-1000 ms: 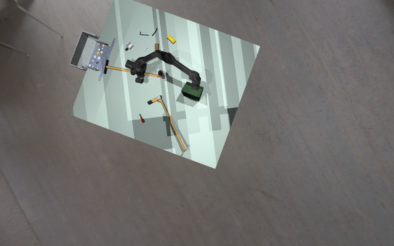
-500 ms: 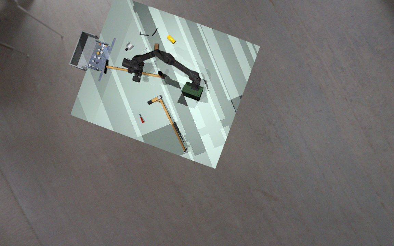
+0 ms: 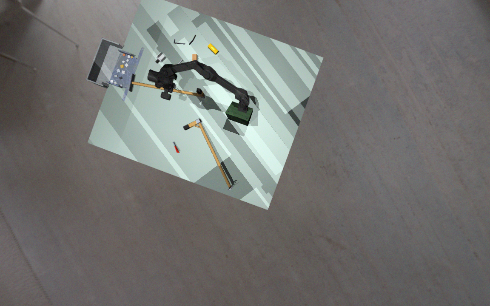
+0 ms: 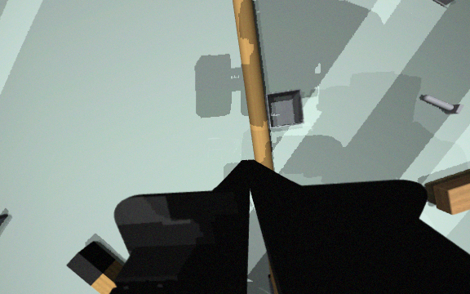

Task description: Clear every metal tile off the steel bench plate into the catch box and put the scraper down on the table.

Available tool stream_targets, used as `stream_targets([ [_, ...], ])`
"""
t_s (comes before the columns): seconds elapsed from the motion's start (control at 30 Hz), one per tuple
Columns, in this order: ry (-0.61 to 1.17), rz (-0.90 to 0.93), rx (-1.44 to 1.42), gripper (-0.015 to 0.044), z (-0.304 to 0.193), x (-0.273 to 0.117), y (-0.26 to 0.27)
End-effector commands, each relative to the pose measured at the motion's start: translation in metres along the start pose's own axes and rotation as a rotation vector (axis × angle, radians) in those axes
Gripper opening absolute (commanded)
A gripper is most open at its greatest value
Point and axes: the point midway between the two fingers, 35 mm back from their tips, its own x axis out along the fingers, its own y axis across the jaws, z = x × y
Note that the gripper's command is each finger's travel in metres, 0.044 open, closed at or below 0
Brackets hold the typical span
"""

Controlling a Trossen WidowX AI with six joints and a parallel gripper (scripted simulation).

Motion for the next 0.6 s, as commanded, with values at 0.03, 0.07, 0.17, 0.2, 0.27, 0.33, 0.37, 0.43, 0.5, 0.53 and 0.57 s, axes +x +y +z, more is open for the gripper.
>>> stream_targets([
  [0.03,0.001,-0.004,0.008,0.0,0.0003,-0.0032,-0.0012],
  [0.07,0.001,-0.004,0.008,0.0,0.0004,-0.0027,-0.0007],
  [0.17,-0.001,-0.002,0.005,0.0,0.0005,-0.0026,-0.0002],
  [0.2,-0.002,-0.001,0.003,0.0,0.0006,-0.0026,0.0001],
  [0.27,-0.001,0.0,0.004,0.0,0.0006,-0.0023,-0.0003],
  [0.33,-0.001,0.0,0.004,0.0,0.0006,-0.0023,-0.0003],
  [0.37,-0.001,0.0,0.004,0.0,0.0006,-0.0023,-0.0003],
  [0.43,-0.001,0.0,0.004,0.0,0.0006,-0.0023,-0.0003],
  [0.5,-0.001,0.0,0.004,0.0,0.0006,-0.0023,-0.0003],
  [0.53,-0.001,0.0,0.004,0.0,0.0006,-0.0023,-0.0003],
  [0.57,-0.001,0.0,0.004,0.0,0.0006,-0.0023,-0.0003],
])
